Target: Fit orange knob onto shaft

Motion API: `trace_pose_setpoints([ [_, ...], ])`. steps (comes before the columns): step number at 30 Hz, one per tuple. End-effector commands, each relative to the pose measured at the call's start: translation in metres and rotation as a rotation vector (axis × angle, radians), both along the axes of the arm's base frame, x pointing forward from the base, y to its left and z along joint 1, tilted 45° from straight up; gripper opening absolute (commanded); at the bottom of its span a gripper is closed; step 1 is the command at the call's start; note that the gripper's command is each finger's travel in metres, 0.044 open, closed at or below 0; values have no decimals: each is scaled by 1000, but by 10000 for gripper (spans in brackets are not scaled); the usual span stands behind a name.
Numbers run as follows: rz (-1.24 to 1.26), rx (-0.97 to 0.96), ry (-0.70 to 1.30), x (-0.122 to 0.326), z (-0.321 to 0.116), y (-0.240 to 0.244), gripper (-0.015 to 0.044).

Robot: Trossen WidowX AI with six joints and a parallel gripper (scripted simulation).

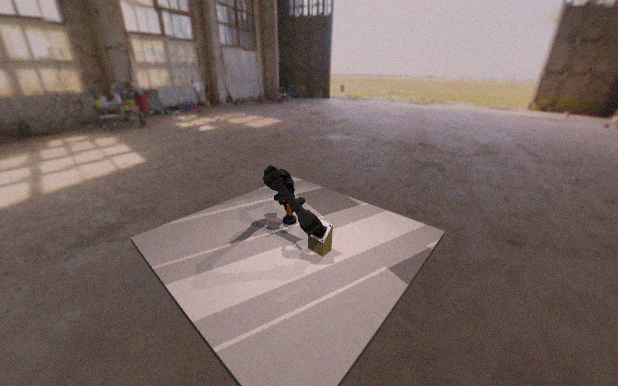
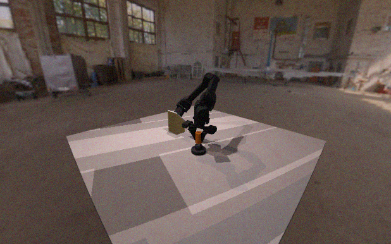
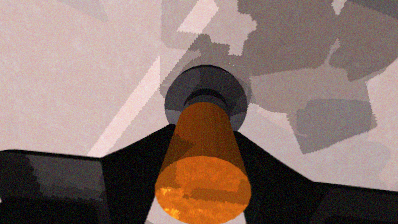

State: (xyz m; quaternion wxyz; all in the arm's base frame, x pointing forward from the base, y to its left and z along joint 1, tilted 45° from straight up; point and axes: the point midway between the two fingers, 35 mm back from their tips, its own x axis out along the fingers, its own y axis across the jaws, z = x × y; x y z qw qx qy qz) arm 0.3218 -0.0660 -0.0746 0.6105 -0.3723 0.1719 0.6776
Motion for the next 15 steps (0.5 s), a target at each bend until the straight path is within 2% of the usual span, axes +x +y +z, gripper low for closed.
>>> trace_pose_setpoints([
  [1,31,-3,-40,0,2,-4,0],
  [5,134,-7,-141,1,2,-5,0],
  [15,141,-7,-148,4,-2,-2,0],
])
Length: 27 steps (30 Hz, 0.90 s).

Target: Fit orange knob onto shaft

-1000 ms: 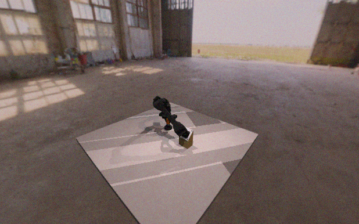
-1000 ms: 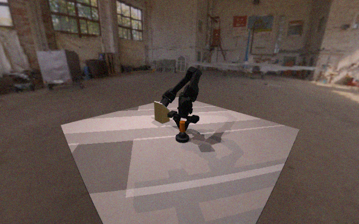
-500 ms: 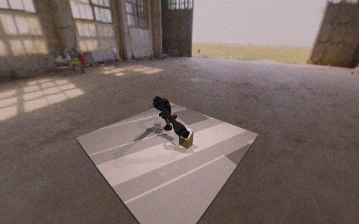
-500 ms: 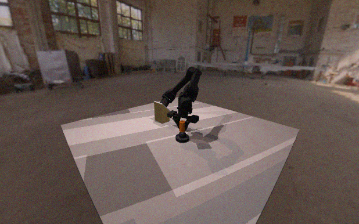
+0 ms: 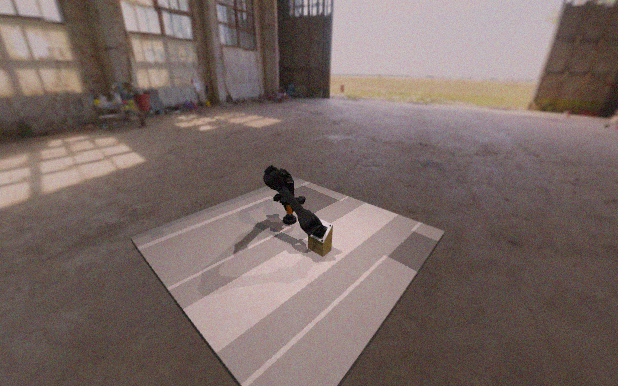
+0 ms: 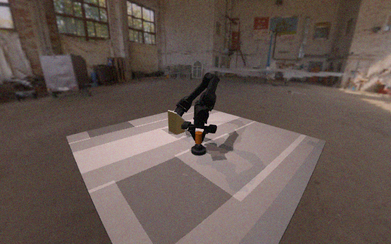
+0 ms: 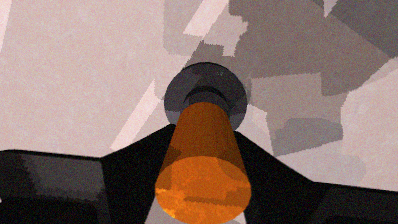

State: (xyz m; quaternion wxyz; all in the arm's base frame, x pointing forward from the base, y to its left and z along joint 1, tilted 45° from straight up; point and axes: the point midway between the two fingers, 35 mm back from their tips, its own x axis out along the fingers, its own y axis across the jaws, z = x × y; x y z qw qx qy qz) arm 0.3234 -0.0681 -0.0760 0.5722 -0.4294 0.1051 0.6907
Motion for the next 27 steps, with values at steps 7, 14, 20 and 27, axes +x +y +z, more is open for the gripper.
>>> trace_pose_setpoints([
  [7,4,-3,-12,2,-1,1,0],
  [14,4,-3,-12,2,1,0,0],
  [20,22,-4,-30,0,4,-1,0],
  [27,153,-9,-158,-1,5,-2,0],
])
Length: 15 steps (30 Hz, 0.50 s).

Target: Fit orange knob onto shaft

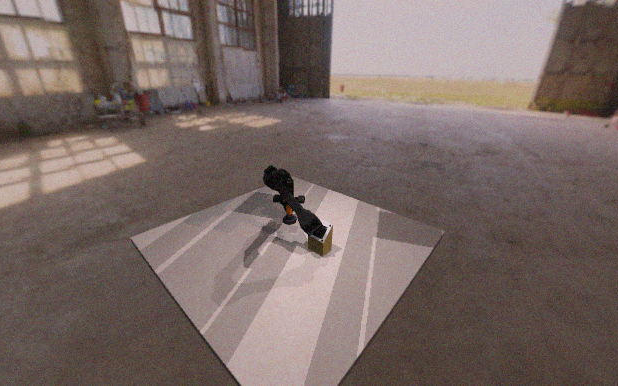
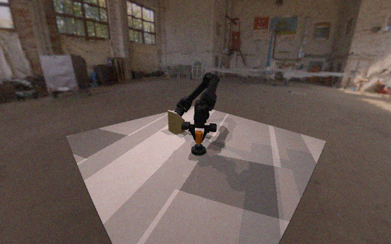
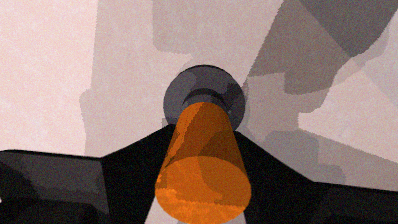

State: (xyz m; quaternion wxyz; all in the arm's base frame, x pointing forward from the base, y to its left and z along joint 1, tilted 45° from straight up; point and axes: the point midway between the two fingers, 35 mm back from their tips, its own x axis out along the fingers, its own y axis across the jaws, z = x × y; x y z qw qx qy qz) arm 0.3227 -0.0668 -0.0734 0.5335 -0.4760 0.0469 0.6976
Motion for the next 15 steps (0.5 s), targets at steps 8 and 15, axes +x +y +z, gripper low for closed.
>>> trace_pose_setpoints([
  [8,32,-3,-41,1,-1,-3,0],
  [15,32,-3,-42,3,-1,-4,0],
])
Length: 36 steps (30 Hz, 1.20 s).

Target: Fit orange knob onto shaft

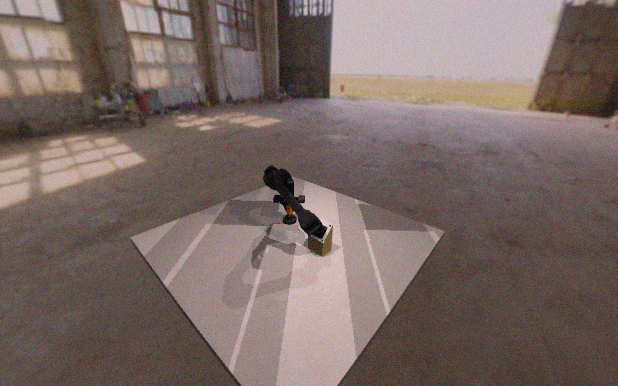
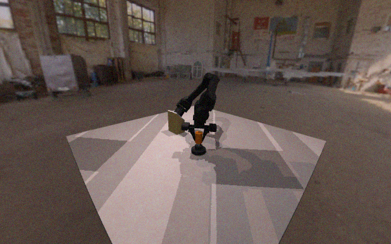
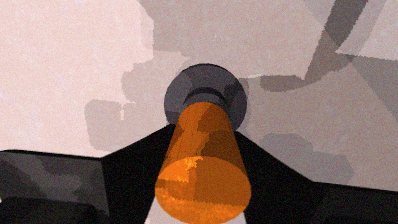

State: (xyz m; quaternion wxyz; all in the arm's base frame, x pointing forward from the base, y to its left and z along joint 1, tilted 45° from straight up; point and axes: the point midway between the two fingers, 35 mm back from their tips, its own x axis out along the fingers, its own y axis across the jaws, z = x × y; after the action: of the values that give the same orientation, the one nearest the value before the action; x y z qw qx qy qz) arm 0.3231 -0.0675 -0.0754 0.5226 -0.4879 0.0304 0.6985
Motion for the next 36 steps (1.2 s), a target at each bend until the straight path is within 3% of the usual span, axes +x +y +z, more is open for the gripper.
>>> trace_pose_setpoints([
  [1,-1,-3,-9,2,1,-3,0],
  [30,-1,-3,-9,2,3,-2,0],
  [36,-130,1,117,2,3,-3,0],
])
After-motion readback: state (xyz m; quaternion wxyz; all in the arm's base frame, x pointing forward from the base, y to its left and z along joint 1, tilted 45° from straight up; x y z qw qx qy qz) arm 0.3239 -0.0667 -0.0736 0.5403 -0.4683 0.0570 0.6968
